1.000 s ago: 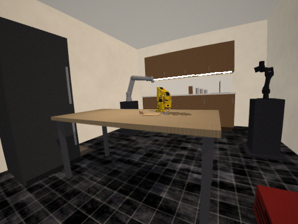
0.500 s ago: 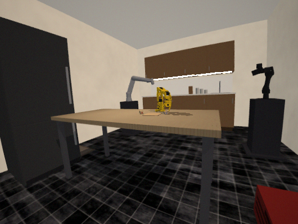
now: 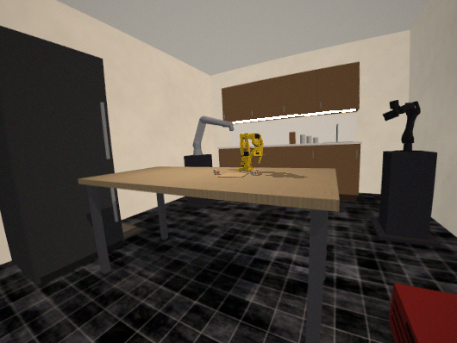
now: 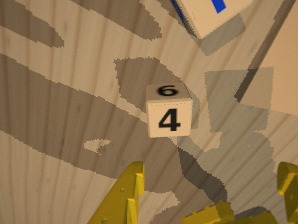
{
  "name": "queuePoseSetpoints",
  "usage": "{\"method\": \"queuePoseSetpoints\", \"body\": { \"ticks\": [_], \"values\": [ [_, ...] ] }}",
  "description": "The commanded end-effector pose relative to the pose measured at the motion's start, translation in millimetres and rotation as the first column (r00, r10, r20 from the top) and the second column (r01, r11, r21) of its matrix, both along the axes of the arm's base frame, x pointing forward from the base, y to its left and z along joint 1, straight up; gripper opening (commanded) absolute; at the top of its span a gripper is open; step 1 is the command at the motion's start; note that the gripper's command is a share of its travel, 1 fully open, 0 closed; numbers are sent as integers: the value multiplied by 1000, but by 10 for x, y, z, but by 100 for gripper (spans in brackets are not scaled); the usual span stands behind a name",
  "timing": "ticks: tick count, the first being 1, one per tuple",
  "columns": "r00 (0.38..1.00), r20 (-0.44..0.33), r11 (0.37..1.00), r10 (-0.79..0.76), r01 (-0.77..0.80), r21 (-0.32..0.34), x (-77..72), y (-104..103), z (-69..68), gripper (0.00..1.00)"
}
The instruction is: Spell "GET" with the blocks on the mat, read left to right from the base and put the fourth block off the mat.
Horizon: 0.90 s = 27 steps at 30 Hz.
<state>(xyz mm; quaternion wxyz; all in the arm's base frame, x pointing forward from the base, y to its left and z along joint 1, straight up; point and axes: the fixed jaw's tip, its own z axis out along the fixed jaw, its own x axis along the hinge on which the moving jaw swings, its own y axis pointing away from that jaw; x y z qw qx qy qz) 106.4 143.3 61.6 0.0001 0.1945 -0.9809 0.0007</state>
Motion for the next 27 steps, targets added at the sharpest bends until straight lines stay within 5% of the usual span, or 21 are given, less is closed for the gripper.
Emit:
{"method": "queuePoseSetpoints", "body": {
  "ticks": [1, 27],
  "values": [
    [999, 37, 999, -1, -1, 48, 20, 37, 185, 33],
    [999, 38, 999, -1, -1, 49, 17, 33, 208, 33]
  ]
}}
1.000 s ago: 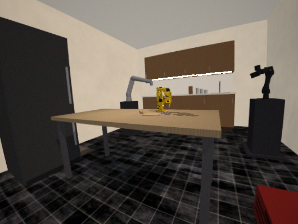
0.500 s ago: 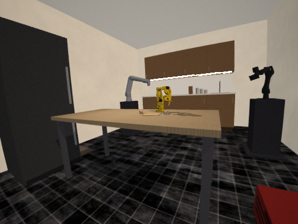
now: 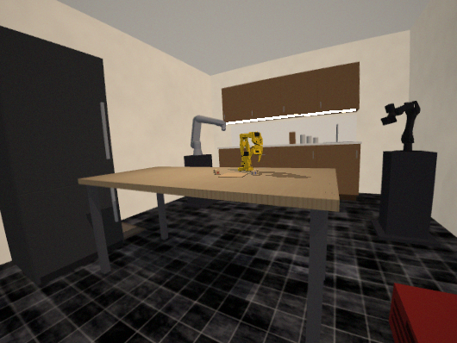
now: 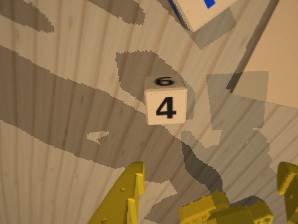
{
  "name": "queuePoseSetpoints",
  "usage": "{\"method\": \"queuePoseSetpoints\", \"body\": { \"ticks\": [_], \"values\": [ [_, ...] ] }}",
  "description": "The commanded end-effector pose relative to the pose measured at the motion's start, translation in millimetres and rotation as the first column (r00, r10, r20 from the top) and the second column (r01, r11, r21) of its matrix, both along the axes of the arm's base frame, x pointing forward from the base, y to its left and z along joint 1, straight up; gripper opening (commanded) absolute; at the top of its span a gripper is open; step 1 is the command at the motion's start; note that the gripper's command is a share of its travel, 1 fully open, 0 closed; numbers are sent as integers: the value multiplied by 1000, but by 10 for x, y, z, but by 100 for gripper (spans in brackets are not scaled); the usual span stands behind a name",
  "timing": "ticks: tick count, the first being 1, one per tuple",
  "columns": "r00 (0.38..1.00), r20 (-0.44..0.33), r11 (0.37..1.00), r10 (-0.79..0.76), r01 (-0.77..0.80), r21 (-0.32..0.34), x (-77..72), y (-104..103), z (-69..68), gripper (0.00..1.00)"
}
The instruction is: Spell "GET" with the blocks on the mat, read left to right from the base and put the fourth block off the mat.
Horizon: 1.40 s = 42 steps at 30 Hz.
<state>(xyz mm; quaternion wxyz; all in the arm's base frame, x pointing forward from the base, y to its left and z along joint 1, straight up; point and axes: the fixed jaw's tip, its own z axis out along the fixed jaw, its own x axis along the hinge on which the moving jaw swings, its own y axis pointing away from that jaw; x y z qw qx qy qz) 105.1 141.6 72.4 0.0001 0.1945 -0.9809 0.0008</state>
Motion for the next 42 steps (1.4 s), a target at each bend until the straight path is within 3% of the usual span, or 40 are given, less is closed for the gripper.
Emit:
{"method": "queuePoseSetpoints", "body": {
  "ticks": [1, 6, 13, 15, 24, 42],
  "values": [
    [999, 39, 999, -1, -1, 51, 31, 50, 105, 33],
    [997, 75, 995, -3, -4, 95, 42, 64, 191, 33],
    [982, 190, 971, -23, -24, 239, 57, 83, 485, 32],
    [982, 190, 971, -23, -24, 239, 57, 83, 485, 32],
    [947, 315, 916, -67, -68, 397, 31, 51, 826, 32],
    [942, 328, 905, -68, -80, 418, 30, 83, 845, 32]
  ]
}}
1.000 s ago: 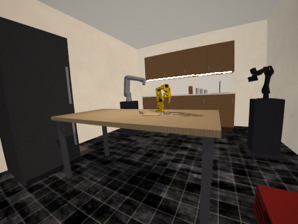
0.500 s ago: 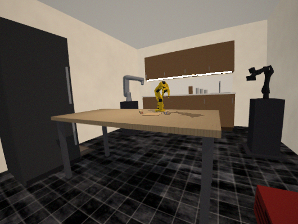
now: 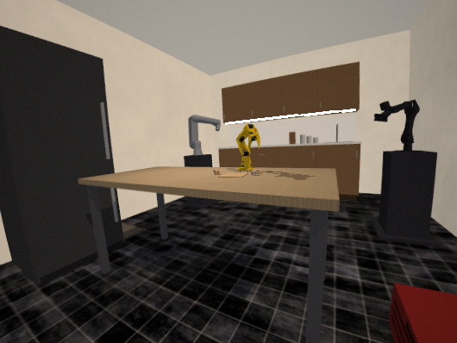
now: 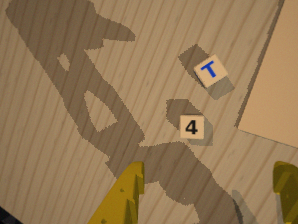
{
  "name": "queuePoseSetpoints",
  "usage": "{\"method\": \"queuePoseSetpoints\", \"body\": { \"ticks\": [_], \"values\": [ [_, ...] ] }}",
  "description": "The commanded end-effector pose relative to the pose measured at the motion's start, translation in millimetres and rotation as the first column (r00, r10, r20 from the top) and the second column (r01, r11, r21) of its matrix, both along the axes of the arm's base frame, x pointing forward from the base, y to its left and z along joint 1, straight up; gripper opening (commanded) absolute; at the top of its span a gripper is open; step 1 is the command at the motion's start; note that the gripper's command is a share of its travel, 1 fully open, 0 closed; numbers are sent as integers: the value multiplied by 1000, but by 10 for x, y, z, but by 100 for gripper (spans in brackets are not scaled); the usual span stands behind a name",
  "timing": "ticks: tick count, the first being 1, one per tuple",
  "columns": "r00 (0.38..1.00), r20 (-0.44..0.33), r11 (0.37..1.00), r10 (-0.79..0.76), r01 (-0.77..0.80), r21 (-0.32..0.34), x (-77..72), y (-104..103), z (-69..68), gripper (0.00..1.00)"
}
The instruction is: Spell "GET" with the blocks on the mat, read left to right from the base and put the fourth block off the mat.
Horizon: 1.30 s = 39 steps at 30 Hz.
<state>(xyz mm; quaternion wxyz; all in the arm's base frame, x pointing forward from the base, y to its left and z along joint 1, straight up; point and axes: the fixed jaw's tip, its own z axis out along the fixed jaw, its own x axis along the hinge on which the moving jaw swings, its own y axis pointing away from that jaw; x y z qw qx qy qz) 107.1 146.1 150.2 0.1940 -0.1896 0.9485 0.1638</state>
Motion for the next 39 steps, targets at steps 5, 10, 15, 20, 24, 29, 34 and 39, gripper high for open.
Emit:
{"method": "queuePoseSetpoints", "body": {
  "ticks": [5, 10, 15, 20, 24, 29, 34, 39],
  "values": [
    [1000, 22, 999, 13, -13, 41, 16, 95, 31, 32],
    [1000, 20, 999, 18, -19, 42, 19, 130, 8, 32],
    [1000, 17, 999, 26, -26, 44, 21, 174, -22, 32],
    [999, 16, 999, 28, -29, 45, 21, 190, -33, 32],
    [999, 16, 999, 28, -29, 45, 21, 190, -33, 32],
    [1000, 6, 999, 28, -29, 31, 24, 194, -63, 32],
    [999, -47, 999, 27, -29, -39, 32, 207, -210, 32],
    [991, -133, 987, 16, -37, -153, 31, 204, -456, 32]
  ]
}}
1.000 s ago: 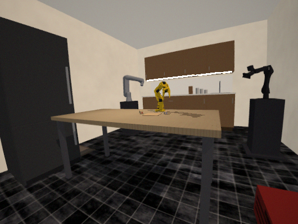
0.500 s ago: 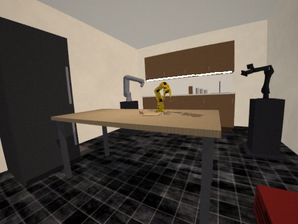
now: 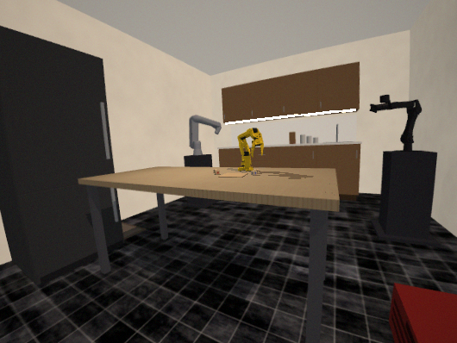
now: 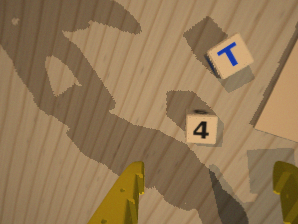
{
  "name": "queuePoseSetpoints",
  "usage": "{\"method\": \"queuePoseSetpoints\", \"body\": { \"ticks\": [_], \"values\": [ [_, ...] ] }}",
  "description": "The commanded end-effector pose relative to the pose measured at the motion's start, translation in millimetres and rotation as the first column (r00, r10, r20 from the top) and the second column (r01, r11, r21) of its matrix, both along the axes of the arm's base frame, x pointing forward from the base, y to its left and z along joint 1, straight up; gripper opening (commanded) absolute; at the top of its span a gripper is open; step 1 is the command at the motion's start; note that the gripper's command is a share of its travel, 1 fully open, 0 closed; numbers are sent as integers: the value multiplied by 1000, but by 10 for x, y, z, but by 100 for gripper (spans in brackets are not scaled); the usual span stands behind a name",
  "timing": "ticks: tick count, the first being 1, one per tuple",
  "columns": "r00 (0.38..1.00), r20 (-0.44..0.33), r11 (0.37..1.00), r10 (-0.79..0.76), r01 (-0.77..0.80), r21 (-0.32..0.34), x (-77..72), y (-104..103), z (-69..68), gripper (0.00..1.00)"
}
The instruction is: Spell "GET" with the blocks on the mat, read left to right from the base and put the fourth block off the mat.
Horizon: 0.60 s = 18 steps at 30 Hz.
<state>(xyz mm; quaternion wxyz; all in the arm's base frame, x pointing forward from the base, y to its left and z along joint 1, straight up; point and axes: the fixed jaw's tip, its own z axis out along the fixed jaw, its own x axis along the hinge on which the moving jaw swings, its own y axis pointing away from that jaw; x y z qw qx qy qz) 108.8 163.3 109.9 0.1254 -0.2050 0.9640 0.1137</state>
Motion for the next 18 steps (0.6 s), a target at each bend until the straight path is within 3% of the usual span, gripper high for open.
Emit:
{"method": "queuePoseSetpoints", "body": {
  "ticks": [1, 10, 18],
  "values": [
    [1000, -20, 1000, 0, -1, -24, 14, 32, -54, 32],
    [990, -138, 982, -13, -14, -191, -24, -21, -398, 32],
    [987, -163, 974, -18, -19, -225, -38, -40, -468, 32]
  ]
}}
